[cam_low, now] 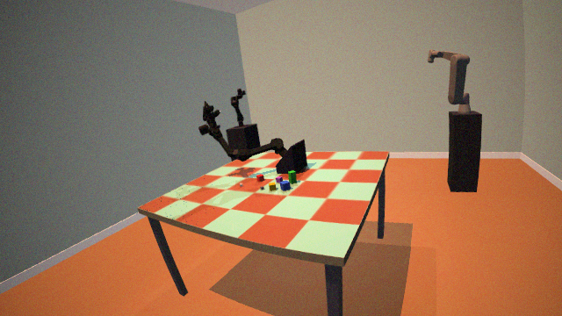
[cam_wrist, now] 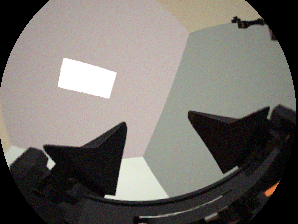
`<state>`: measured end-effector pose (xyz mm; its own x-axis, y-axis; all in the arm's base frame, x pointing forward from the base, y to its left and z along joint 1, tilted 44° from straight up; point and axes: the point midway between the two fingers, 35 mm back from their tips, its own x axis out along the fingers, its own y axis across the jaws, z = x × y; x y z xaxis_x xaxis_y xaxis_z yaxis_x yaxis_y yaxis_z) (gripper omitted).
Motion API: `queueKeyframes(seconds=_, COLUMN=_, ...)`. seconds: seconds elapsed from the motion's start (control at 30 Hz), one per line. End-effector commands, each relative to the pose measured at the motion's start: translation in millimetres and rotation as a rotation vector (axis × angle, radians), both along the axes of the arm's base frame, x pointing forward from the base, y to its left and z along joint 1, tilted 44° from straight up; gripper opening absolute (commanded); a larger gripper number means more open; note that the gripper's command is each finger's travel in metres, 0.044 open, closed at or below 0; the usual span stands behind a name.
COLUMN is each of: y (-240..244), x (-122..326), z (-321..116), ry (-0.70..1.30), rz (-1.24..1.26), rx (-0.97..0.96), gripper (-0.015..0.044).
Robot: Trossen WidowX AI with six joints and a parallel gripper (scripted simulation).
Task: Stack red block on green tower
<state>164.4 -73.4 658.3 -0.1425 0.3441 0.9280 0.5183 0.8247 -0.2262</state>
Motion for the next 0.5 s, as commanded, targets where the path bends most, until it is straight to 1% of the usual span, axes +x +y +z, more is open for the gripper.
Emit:
queueKeyframes(seconds=0.0, y=0.5, x=-1.2, z=0.1, ry=-0.001, rz=0.0, rx=-0.003, gripper=0.0426)
queueKeyframes(seconds=0.03, y=1.9, x=-4.7, z=0.5, ry=-0.004, rz=0.001, rx=-0.01, gripper=0.044)
queueKeyframes(seconds=0.23, y=23.8, x=-49.1, z=2.7, ry=-0.035, rz=0.024, rx=-0.123, gripper=0.044)
queueKeyframes(seconds=0.47, y=76.4, x=-115.0, z=-7.7, ry=-0.029, rz=0.066, rx=-0.35, gripper=0.044)
